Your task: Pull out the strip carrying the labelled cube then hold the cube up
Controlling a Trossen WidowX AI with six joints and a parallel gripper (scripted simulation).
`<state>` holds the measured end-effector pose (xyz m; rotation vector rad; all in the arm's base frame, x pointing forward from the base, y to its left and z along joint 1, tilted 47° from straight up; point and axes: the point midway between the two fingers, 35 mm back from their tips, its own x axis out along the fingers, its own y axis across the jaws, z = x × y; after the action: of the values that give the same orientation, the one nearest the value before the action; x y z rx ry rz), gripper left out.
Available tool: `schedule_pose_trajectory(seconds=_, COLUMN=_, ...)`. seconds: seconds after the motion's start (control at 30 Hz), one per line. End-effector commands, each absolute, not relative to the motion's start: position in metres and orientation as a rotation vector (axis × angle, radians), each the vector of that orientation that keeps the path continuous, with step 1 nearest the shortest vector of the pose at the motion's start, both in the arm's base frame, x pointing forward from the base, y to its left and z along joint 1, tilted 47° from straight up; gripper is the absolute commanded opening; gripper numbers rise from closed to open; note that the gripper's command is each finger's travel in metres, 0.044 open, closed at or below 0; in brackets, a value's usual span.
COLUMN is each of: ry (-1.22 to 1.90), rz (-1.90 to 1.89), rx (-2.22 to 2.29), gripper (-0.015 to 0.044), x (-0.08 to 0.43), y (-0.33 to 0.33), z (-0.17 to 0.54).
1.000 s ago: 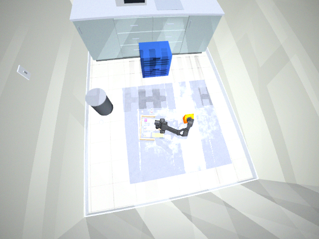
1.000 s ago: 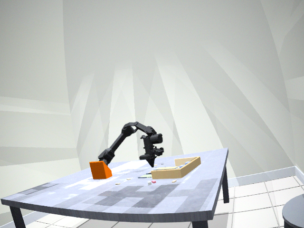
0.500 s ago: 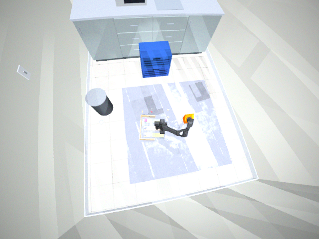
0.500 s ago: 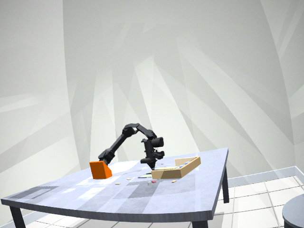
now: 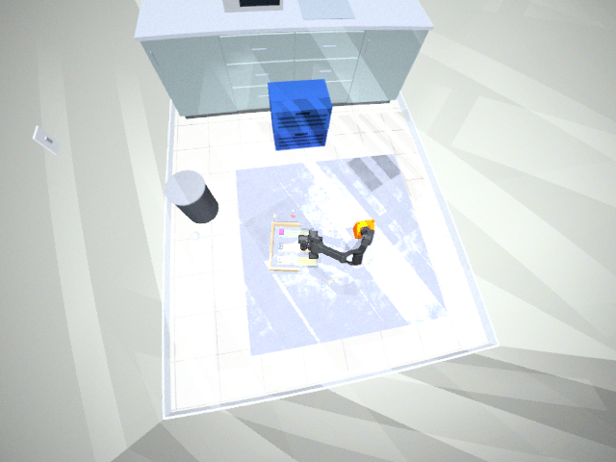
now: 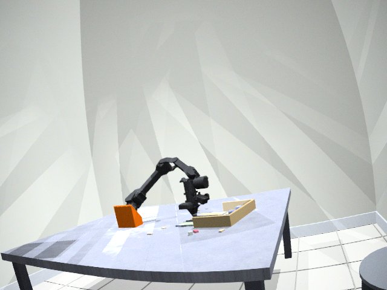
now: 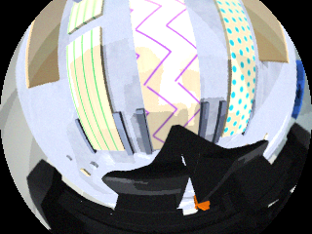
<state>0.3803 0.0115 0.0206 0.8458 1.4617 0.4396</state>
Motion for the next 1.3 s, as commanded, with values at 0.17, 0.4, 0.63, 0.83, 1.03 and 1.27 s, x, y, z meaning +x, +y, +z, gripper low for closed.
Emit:
schedule_pose_trajectory(seconds=0.17, ry=1.462, rz=0.44, rx=0.854, gripper=0.0, x=0.3805, y=0.0128, z=0.0197)
schedule_pose_trajectory(seconds=0.4, ry=1.462, rz=0.44, rx=0.854, gripper=0.0, x=0.3805, y=0.0128, z=0.0197)
schedule_pose_trajectory(seconds=0.63, ry=1.462, rz=0.44, rx=0.854, gripper=0.0, x=0.3806, y=0.0133, z=0.0193)
schedule_pose_trajectory(seconds=0.83, ry=1.462, rz=0.44, rx=0.854, gripper=0.0, x=0.3808, y=0.0137, z=0.0188)
schedule_pose_trajectory(seconds=1.03, ry=1.462, rz=0.44, rx=0.854, gripper=0.0, x=0.3812, y=0.0141, z=0.0184)
schedule_pose_trajectory(seconds=1.27, ry=1.462, rz=0.44, rx=0.854, gripper=0.0, x=0.3816, y=0.0145, z=0.0179)
